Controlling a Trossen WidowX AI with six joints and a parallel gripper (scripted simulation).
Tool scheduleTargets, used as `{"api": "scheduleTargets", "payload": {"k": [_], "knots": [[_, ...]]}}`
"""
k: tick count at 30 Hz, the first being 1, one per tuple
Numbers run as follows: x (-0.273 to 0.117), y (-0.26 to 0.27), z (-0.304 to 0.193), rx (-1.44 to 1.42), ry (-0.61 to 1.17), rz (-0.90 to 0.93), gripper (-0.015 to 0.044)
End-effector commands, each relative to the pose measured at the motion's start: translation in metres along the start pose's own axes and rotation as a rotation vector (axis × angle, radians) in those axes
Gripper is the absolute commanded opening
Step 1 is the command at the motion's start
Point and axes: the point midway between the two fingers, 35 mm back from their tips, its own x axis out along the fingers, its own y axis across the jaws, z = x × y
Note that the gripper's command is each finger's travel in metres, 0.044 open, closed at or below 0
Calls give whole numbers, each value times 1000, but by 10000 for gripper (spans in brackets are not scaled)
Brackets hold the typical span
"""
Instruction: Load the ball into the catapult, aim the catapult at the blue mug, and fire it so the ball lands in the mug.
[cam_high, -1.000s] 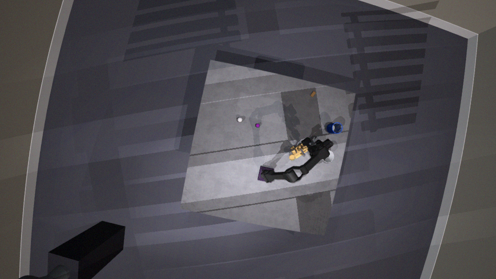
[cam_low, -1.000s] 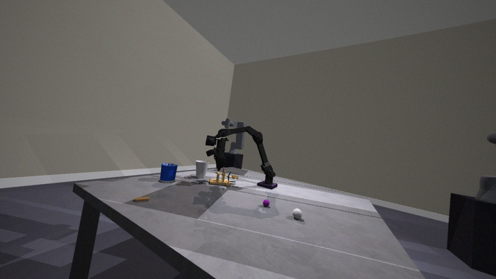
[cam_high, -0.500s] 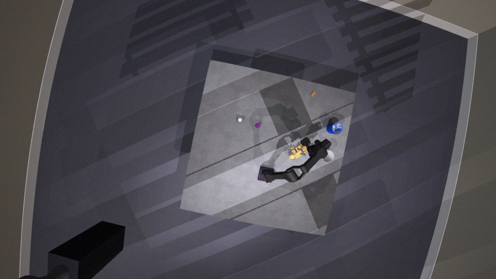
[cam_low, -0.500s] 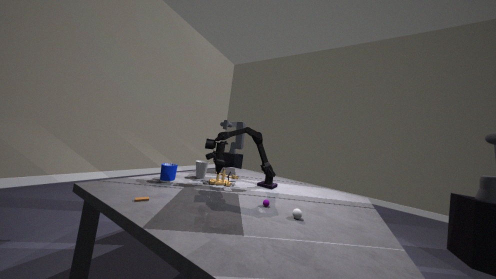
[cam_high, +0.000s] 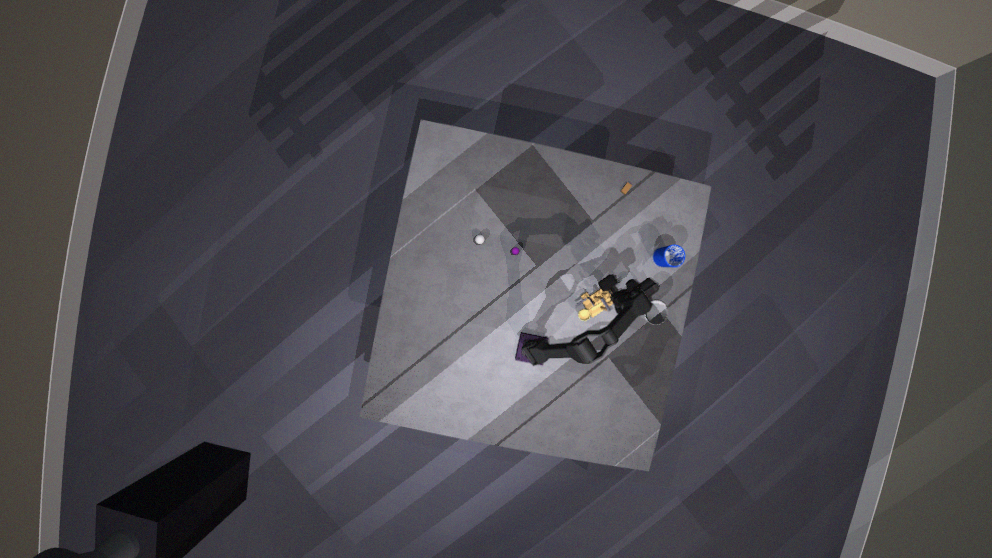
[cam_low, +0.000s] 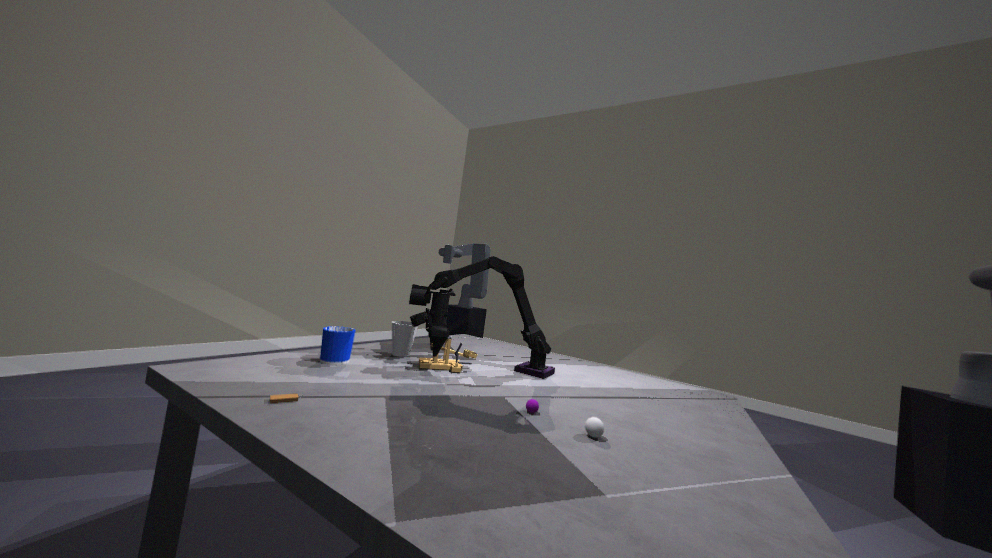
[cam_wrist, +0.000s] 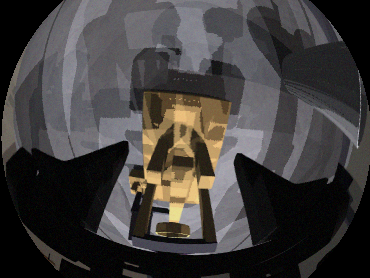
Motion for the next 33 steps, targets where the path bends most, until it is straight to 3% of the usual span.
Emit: {"api": "scheduleTargets", "payload": {"k": [1,8,20,25,29,33], "knots": [[8,0,0,0,-1,2,440],[15,0,-1,0,-1,2,440],[12,0,-1,0,2,0,125],[12,0,-1,0,2,0,92],[-27,0,0,0,2,1,0],[-38,0,-1,0,2,1,0]]}}
